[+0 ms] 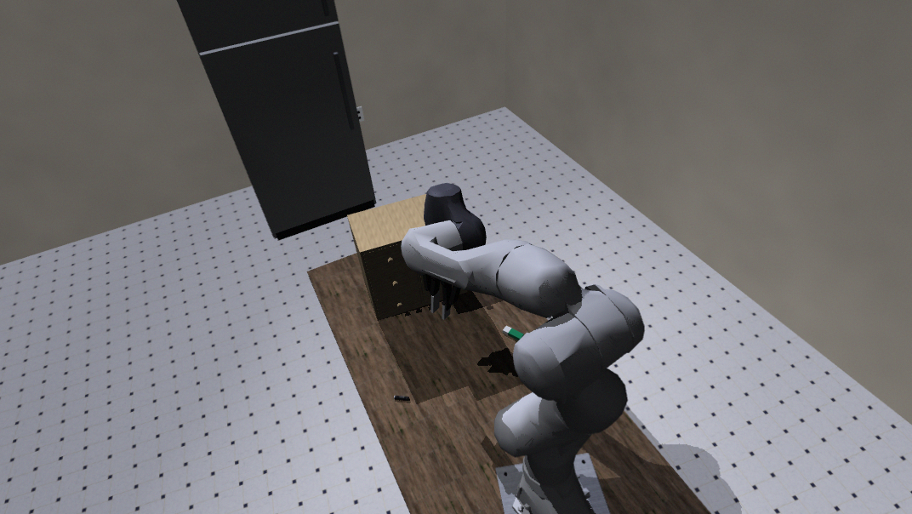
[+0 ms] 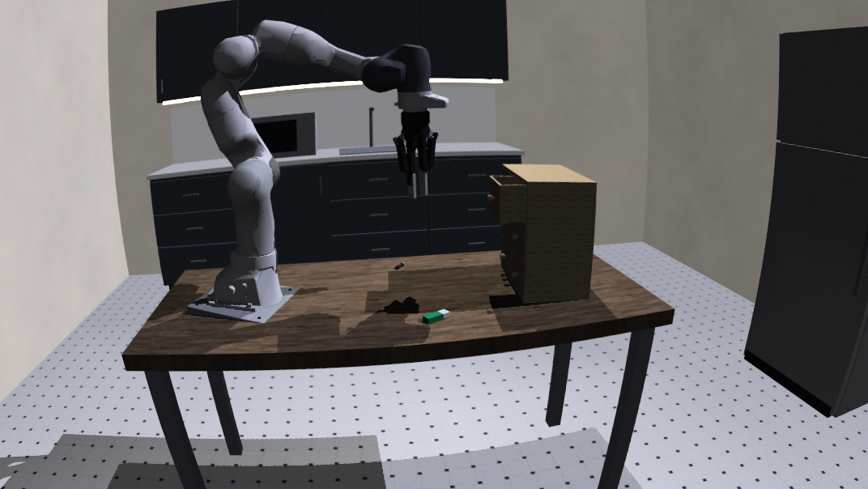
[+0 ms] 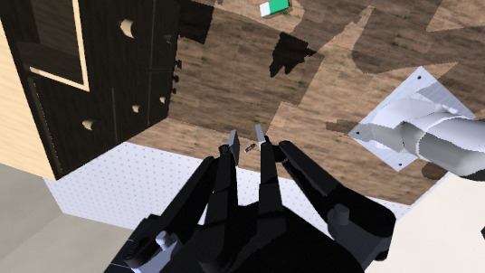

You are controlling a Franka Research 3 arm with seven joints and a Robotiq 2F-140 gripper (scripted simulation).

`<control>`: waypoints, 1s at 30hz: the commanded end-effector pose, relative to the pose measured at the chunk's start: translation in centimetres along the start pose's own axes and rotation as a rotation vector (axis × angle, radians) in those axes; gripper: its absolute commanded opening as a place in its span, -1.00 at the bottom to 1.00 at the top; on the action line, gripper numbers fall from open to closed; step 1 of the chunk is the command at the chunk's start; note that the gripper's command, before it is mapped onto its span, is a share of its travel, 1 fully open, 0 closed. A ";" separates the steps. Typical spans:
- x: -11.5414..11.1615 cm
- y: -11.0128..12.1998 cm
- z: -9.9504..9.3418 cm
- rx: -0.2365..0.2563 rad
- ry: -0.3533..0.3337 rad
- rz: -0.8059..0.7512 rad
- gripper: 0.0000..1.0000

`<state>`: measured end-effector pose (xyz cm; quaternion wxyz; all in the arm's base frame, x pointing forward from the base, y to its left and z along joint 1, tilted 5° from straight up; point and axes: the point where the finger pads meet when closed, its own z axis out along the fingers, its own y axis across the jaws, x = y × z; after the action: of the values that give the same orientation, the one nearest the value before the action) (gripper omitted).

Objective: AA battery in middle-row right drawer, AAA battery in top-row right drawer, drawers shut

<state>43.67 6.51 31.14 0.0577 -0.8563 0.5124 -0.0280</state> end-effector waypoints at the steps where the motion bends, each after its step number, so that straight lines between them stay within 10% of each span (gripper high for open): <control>1: -0.4 -1.0 1.5 0.002 0.011 -0.278 -0.60; 30: -3.2 -2.5 5.6 -0.021 0.006 -0.690 -0.60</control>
<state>44.68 10.92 25.89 0.0360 -0.9724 0.2275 -0.0380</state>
